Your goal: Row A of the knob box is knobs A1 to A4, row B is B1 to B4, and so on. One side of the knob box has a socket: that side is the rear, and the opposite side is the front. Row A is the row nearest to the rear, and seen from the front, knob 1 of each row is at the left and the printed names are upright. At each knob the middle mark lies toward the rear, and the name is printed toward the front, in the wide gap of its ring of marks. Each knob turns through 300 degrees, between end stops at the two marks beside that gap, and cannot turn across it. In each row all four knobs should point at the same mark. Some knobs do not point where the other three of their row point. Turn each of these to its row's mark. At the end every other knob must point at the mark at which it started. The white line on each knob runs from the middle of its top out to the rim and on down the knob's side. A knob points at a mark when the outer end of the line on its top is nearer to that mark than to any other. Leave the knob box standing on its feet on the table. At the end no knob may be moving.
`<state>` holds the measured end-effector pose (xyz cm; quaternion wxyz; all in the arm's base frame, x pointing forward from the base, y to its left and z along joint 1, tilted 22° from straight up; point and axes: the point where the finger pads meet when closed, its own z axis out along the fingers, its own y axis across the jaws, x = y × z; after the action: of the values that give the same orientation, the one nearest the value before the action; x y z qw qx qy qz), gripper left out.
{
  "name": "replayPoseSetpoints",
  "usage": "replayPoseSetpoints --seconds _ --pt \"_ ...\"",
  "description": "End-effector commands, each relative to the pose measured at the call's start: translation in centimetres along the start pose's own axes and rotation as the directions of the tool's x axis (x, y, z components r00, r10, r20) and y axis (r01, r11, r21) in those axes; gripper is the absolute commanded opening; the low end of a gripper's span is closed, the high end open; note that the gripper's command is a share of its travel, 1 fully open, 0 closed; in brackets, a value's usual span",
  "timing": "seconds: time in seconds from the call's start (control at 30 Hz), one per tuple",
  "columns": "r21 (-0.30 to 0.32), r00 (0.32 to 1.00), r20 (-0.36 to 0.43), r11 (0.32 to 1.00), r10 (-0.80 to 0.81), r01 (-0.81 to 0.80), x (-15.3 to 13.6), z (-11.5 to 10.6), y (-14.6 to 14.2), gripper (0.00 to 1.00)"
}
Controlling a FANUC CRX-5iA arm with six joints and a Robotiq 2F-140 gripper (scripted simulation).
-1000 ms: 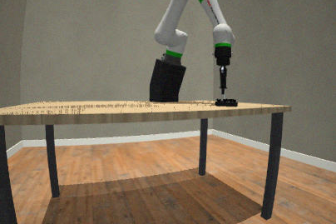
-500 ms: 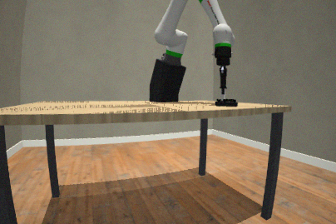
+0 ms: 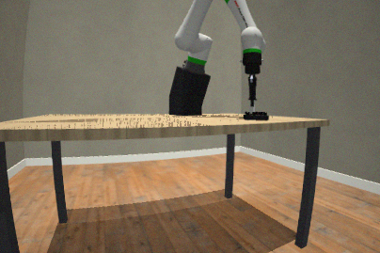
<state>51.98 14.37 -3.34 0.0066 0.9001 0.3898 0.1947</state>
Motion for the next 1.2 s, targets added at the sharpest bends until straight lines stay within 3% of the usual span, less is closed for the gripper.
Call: replayPoseSetpoints --seconds 0.0,0.7,1.17 --pt "0.000 1.000 0.000 1.000 0.000 0.000 0.01 -0.01 0.01 0.05" --pt "0.000 0.999 0.000 0.999 0.037 -0.037 0.01 -0.01 0.01 0.05" --pt "0.000 0.965 0.000 0.965 0.262 -0.262 0.01 -0.01 0.01 0.05"
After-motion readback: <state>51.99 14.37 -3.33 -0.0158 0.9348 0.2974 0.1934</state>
